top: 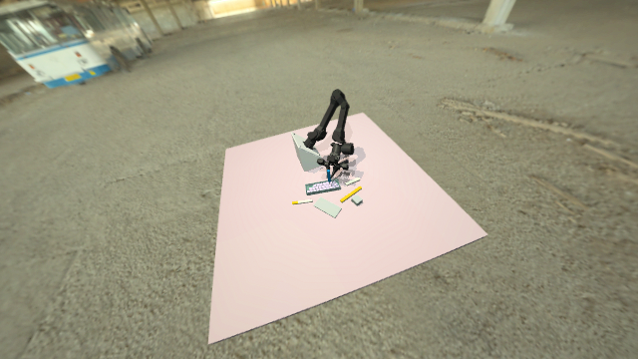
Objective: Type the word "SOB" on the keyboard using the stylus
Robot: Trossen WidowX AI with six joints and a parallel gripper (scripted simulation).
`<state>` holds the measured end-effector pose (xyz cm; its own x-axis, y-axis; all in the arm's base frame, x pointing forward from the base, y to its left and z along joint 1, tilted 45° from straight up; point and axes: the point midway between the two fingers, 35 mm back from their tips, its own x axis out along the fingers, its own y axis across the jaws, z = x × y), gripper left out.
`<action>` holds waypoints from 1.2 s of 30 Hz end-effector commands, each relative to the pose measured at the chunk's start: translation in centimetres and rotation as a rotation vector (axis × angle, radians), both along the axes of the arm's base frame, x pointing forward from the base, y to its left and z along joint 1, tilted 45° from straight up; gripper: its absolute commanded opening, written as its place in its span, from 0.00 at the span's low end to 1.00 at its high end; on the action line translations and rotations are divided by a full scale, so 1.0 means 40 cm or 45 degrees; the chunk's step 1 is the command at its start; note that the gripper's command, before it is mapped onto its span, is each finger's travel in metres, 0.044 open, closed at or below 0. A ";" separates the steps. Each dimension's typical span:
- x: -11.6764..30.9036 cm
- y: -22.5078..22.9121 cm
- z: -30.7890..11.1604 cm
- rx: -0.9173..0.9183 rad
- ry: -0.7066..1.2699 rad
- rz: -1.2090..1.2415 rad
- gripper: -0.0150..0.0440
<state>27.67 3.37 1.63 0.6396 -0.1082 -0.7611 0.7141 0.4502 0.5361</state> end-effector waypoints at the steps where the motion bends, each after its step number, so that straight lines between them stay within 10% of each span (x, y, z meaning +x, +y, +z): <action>1: -0.001 0.002 -0.010 -0.005 0.008 -0.007 0.39; 36: 0.001 0.027 -0.034 -0.004 0.008 -0.007 0.39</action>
